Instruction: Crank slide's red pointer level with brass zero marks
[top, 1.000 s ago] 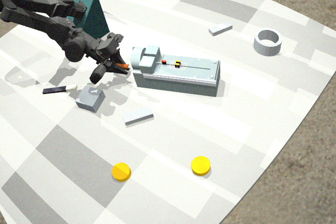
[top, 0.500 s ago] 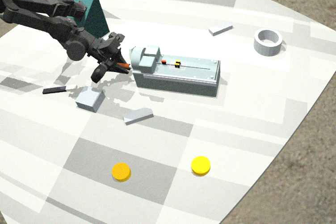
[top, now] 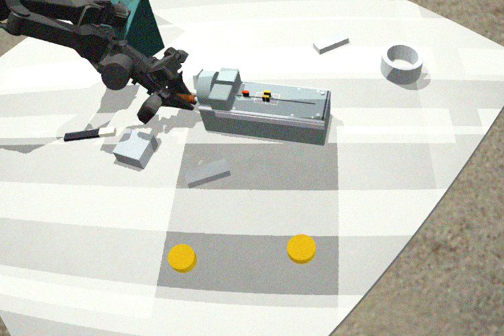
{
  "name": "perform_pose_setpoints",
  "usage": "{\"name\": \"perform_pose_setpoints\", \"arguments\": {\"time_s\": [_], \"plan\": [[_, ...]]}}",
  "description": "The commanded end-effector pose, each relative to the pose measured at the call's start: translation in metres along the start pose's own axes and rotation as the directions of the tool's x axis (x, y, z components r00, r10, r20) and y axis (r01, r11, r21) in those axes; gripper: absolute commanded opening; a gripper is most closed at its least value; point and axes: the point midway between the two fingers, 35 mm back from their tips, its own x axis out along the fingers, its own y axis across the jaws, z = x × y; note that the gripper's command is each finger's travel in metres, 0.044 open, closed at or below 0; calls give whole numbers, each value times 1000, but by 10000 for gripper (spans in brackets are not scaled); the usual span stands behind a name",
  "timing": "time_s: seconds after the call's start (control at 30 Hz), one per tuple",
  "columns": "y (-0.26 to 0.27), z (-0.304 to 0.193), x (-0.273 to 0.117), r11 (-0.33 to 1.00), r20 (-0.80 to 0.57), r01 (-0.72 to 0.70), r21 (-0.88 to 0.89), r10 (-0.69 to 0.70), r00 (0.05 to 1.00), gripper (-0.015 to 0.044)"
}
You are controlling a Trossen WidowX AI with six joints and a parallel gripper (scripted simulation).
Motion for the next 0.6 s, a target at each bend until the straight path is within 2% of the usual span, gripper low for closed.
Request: {"name": "perform_pose_setpoints", "arguments": {"time_s": [0.0,0.57], "plan": [[9,-2,2,1000,-7,-26,-1,26,1000,0],[12,-2,2,1000,-7,-26,-1,26,1000,0]]}}
